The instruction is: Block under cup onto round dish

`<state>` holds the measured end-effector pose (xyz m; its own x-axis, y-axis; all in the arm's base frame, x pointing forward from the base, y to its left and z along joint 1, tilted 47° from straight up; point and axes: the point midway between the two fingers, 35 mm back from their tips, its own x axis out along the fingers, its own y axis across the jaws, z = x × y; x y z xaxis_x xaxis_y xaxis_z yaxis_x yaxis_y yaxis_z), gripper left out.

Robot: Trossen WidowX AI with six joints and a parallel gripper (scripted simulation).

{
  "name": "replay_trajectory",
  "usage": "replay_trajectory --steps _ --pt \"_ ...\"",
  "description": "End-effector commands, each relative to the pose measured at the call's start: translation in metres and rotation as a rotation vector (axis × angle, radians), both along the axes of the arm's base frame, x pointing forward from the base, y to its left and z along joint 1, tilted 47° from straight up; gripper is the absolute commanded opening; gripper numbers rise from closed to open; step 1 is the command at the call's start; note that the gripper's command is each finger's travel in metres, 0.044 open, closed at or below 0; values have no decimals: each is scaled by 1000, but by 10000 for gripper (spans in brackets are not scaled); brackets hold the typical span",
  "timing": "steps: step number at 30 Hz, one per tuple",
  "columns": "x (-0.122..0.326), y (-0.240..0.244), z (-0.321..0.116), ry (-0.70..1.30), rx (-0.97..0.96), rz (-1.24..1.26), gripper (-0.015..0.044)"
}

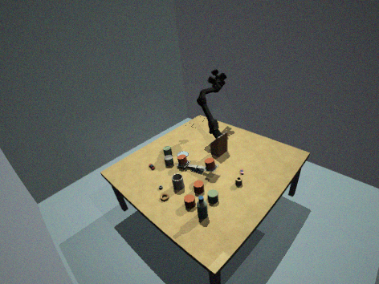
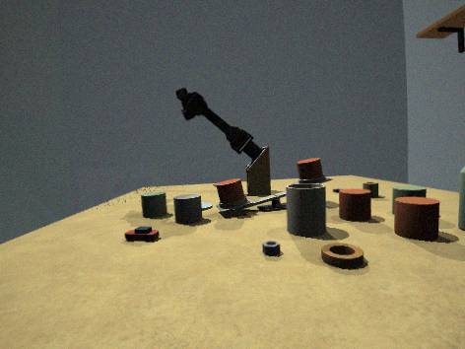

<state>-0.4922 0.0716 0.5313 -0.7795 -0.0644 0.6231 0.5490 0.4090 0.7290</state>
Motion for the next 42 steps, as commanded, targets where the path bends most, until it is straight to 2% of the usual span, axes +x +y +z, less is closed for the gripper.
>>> replay_trajectory --steps 1,2,10,20,31,42 --pt "0 2 -1 -3 0 -5 426" --pt "0 6 -2 -10 0 -21 440" --pt "8 82 -33 -137 6 -263 440" --pt "43 172 -74 -311 12 -558 440" --pt "108 258 -121 -531 4 -872 440" --pt "190 321 -175 -790 -15 -1144 440"
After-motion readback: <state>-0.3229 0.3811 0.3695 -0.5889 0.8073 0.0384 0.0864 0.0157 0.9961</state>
